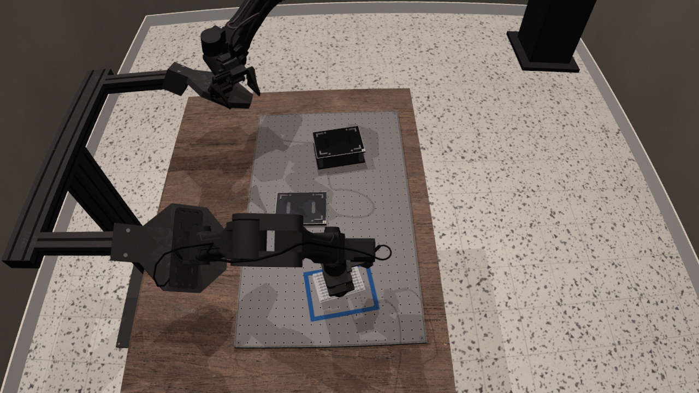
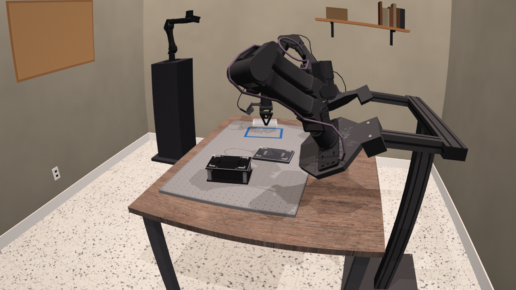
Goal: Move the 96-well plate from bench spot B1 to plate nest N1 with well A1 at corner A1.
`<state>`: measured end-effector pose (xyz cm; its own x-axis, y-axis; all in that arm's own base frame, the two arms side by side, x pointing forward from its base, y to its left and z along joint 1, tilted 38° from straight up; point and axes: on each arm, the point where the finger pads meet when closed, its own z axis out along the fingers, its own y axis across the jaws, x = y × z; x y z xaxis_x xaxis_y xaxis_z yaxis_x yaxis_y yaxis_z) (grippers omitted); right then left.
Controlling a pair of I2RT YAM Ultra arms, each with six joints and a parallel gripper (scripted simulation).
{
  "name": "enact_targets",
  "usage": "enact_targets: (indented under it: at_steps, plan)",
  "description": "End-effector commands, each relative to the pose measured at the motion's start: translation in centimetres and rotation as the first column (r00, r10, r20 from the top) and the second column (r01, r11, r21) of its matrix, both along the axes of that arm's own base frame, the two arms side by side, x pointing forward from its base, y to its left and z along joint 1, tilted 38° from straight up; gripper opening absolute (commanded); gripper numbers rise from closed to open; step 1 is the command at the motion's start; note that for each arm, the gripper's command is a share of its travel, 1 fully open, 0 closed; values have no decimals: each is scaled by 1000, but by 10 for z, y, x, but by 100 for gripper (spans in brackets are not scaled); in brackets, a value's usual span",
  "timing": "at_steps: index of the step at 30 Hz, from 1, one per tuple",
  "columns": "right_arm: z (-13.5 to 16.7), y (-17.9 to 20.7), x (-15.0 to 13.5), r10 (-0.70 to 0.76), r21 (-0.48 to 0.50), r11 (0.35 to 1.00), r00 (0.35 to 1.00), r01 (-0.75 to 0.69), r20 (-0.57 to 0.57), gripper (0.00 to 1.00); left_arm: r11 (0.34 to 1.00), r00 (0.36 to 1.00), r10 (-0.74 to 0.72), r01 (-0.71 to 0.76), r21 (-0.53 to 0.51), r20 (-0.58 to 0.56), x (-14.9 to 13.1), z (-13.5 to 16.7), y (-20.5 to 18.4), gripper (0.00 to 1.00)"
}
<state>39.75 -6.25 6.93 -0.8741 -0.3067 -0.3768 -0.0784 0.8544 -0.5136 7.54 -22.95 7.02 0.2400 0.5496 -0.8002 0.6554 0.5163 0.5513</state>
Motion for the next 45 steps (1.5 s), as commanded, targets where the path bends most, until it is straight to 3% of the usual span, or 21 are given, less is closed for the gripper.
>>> enact_targets:
  at_steps: [1,13,15,23,32,40,45]
  plan:
    - [-10,23,-1,-59,12,998,996,58,62,79,998,1000,14,-16,-67,-28,-3,13,9,100]
    - [-111,177,-43,-22,14,1000,1000,22,7,79,997,999,6,-9,-79,-35,-4,13,10,100]
    - [-111,177,-43,-22,14,1000,1000,22,7,79,997,999,6,-9,-79,-35,-4,13,10,100]
    - [-150,237,-58,26,-1,1000,1000,-26,-12,79,997,999,6,-9,-79,-35,-4,13,10,100]
    - [-160,254,-61,45,4,999,999,-45,-10,79,997,999,6,-9,-79,-35,-4,13,10,100]
    - [-157,253,-59,-187,151,973,979,173,78,79,997,999,5,-8,-74,-37,-4,12,9,100]
    - [-157,253,-59,-230,182,961,969,211,90,79,997,999,5,-8,-74,-37,-4,12,9,100]
